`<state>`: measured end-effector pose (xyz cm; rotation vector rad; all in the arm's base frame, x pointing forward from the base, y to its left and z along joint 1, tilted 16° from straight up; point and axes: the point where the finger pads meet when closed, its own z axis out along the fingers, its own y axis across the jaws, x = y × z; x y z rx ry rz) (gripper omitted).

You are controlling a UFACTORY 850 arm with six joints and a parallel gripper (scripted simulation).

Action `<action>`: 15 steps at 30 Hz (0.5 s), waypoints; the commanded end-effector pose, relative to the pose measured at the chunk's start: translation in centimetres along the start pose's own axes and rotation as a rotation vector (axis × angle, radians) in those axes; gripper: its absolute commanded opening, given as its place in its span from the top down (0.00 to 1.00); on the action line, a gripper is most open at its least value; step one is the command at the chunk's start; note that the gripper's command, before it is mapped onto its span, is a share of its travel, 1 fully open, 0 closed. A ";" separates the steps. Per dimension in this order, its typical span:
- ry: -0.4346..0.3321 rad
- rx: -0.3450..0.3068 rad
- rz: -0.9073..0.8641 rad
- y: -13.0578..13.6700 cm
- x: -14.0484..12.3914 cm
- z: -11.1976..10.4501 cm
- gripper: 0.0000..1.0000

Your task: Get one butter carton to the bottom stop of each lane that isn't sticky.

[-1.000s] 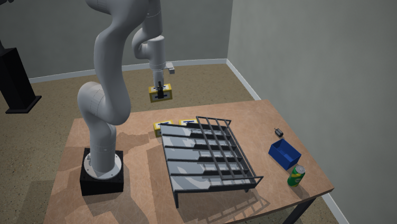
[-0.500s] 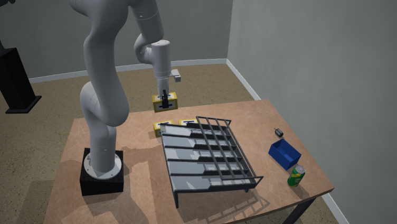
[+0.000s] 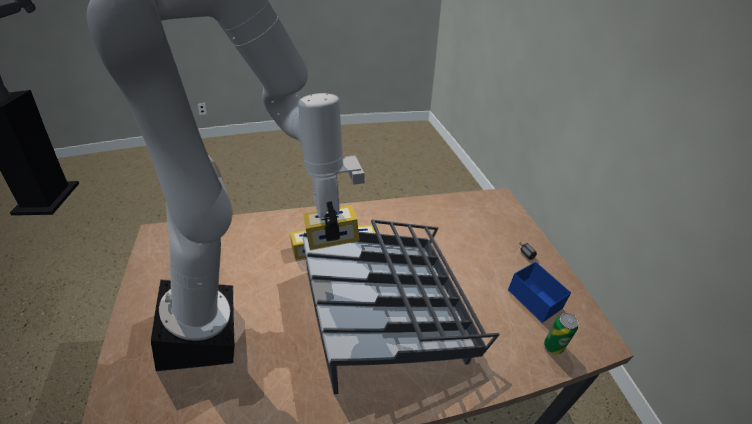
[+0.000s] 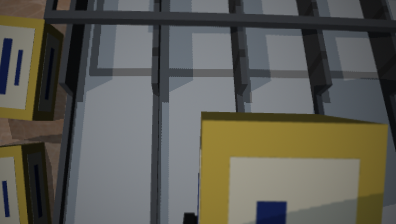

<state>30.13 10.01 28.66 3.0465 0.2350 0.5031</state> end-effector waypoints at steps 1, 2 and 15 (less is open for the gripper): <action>-0.012 0.039 -0.004 6.6 1.6 0.5 1.00; -0.012 0.039 -0.004 7.7 1.9 0.6 1.00; -0.048 0.076 -0.016 18.7 4.0 1.3 1.00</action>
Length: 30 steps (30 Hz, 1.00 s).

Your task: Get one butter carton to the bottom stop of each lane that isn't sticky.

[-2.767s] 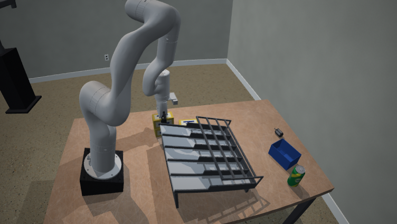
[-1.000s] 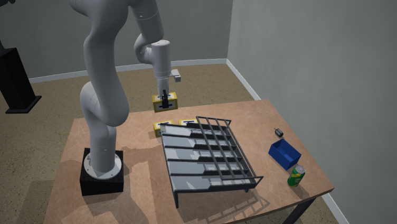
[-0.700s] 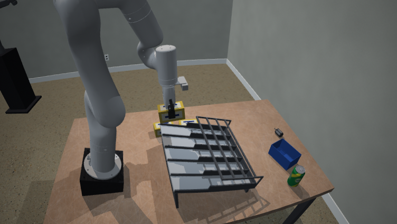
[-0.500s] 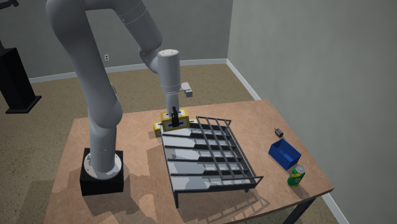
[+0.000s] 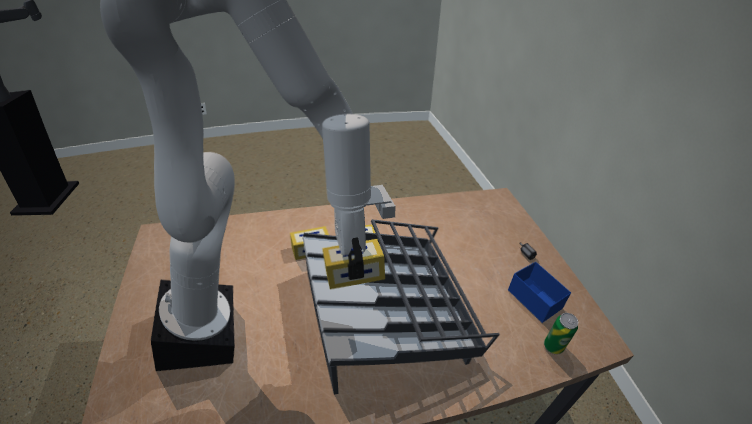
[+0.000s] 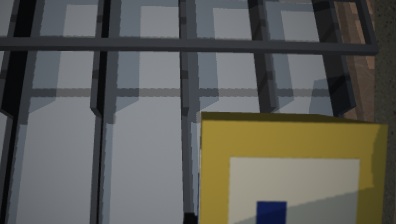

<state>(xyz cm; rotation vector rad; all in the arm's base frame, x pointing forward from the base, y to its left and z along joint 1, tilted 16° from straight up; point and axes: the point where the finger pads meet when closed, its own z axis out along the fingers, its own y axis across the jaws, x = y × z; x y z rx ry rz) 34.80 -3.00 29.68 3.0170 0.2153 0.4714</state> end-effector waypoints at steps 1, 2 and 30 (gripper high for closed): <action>-0.028 0.111 -0.023 6.3 1.6 0.8 1.00; -0.028 0.111 -0.023 7.5 1.9 1.0 1.00; -0.029 0.112 -0.024 10.0 2.4 3.0 1.00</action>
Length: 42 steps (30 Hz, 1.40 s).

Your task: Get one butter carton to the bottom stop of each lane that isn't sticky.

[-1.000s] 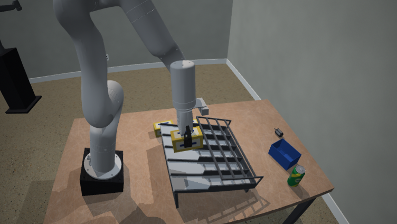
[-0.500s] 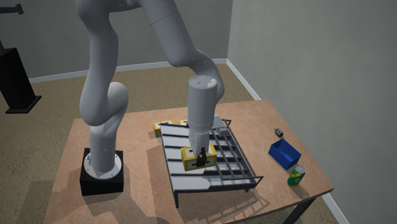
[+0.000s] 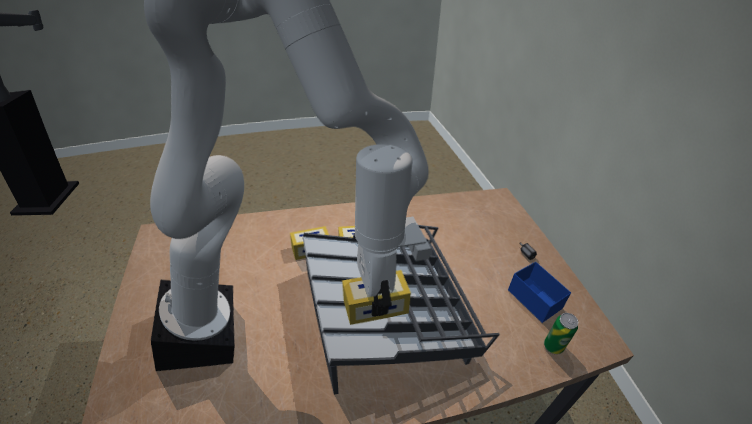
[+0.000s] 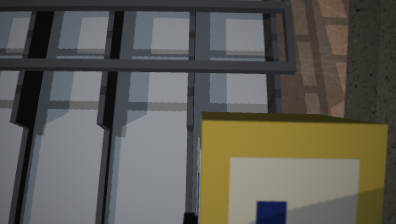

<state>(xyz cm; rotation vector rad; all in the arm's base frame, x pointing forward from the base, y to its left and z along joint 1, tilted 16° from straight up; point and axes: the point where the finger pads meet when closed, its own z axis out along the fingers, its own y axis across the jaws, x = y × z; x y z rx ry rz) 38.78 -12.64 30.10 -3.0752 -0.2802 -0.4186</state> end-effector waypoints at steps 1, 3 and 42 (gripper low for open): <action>0.002 -0.001 0.000 0.1 0.1 1.7 1.00; 0.002 -0.001 0.000 0.1 0.1 1.7 1.00; -0.097 -0.002 0.001 0.1 0.1 5.7 1.00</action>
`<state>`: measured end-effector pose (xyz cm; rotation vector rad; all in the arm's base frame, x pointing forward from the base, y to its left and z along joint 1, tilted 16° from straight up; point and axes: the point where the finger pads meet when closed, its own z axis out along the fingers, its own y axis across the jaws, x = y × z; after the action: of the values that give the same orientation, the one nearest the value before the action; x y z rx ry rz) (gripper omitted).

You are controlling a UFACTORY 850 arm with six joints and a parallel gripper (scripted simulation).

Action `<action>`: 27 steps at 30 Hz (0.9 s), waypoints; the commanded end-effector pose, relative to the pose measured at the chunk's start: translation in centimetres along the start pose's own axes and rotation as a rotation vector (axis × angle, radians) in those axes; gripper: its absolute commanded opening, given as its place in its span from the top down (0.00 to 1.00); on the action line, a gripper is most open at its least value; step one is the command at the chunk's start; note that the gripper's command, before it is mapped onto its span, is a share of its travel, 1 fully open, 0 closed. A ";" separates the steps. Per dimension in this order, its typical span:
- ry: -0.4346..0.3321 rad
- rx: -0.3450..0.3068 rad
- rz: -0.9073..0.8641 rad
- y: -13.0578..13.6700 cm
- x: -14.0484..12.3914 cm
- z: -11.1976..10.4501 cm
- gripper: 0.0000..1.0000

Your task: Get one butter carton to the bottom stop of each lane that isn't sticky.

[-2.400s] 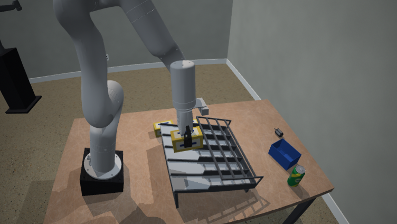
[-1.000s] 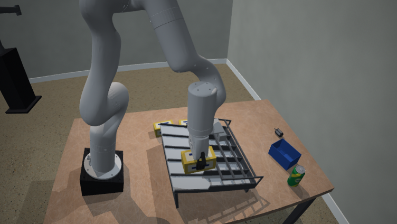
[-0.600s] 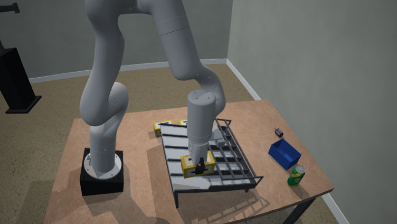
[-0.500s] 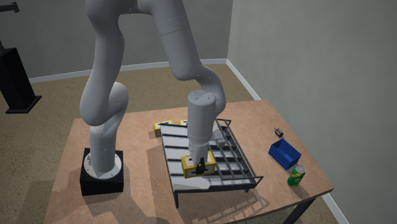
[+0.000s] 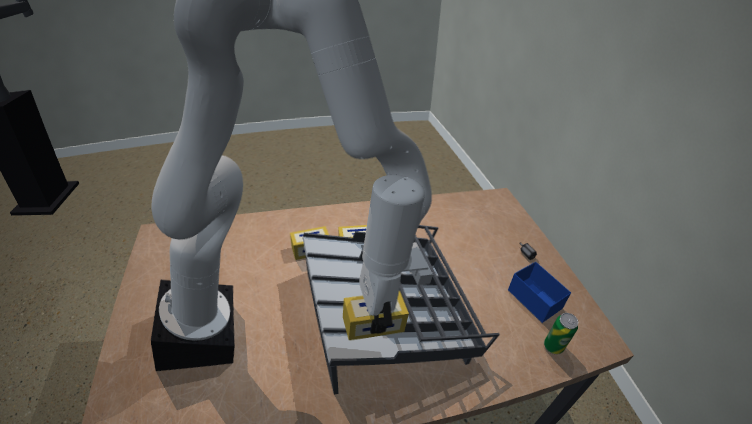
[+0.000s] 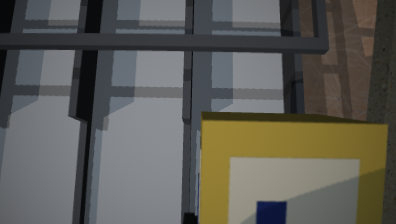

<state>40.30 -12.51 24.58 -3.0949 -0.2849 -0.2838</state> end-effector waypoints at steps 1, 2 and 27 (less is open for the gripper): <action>-0.009 -0.005 0.003 0.0 0.1 -0.1 1.00; -0.009 -0.005 0.003 0.0 0.1 -0.1 1.00; -0.208 -0.003 0.002 -0.1 0.1 -0.1 1.00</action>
<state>40.26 -12.42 24.65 -3.1190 -0.2820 -0.1082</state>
